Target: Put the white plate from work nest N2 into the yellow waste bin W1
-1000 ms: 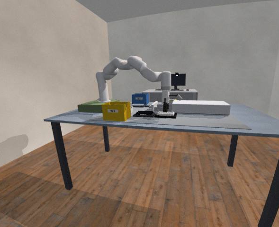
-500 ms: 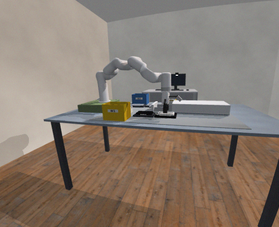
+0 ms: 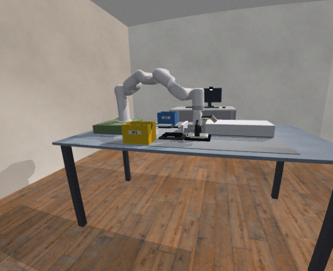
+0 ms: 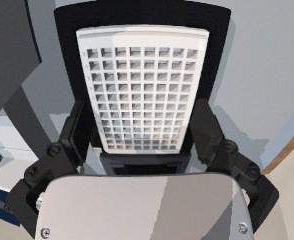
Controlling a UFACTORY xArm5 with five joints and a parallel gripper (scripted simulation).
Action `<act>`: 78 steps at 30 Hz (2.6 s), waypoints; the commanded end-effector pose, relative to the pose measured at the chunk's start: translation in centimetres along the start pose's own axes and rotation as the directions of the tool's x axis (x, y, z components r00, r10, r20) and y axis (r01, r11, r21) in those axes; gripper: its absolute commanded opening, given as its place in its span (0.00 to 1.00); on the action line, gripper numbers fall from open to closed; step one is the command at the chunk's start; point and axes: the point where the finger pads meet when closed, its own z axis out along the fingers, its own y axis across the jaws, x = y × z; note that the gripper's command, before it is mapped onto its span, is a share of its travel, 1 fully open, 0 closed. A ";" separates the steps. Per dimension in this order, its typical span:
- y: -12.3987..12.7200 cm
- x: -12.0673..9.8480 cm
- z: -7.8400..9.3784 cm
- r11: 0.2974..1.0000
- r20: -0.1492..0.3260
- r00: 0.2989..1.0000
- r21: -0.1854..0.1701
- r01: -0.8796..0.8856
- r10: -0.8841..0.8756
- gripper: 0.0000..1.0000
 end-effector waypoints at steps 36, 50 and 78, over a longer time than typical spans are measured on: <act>0.1 0.2 0.1 1.000 -0.006 1.000 -0.001 0.000 0.000 0.00; 0.1 0.2 0.1 1.000 -0.006 1.000 -0.001 0.000 0.000 0.00; 0.0 0.2 -0.1 1.000 -0.006 1.000 -0.001 0.000 0.000 0.00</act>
